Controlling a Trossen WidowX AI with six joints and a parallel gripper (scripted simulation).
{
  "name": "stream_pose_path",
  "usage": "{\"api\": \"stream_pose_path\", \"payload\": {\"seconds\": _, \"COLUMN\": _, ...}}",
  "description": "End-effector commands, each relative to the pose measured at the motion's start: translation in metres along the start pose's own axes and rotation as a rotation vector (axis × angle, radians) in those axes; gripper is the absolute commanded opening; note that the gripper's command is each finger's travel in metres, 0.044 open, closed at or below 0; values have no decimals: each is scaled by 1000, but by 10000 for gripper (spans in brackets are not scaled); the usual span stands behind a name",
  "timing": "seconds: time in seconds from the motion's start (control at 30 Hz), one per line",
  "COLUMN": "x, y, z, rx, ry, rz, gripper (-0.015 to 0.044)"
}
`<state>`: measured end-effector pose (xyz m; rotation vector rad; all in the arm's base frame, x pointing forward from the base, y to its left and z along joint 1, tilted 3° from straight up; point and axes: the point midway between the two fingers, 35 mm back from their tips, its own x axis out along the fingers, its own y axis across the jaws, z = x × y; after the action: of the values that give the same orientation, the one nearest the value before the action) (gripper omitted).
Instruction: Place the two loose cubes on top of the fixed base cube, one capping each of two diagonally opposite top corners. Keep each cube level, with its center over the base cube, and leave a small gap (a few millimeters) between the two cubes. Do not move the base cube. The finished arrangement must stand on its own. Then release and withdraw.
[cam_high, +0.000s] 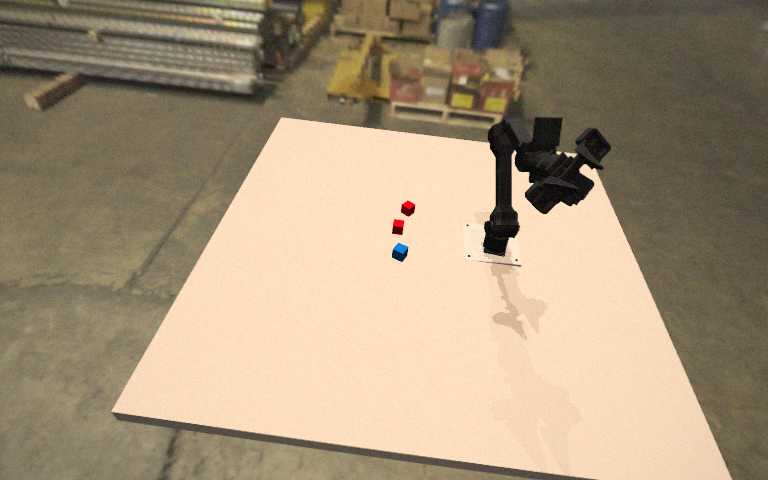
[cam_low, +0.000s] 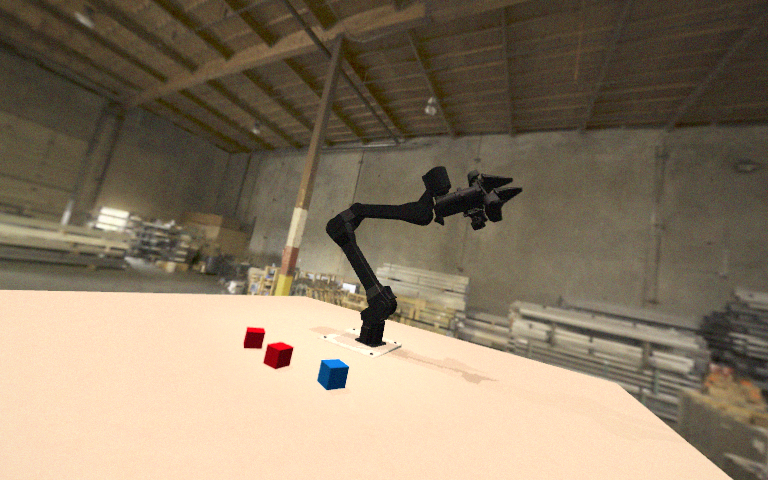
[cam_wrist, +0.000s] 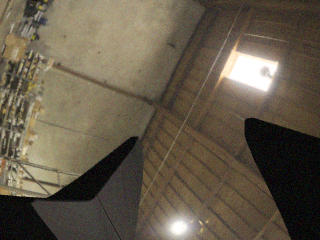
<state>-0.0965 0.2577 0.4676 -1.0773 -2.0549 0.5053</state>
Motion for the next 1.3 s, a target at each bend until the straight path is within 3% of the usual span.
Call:
{"api": "stream_pose_path", "payload": {"seconds": 0.0, "x": 9, "y": 39, "z": -8, "rx": 12, "ry": 1, "rz": 150, "gripper": 265}}
{"api": "stream_pose_path", "payload": {"seconds": 0.6, "x": -21, "y": 179, "z": -56, "rx": 123, "ry": 85, "rz": 707, "gripper": 265}}
{"api": "stream_pose_path", "payload": {"seconds": 1.27, "x": -140, "y": 290, "z": -115, "rx": 381, "ry": 329, "rz": 1286, "gripper": 265}}
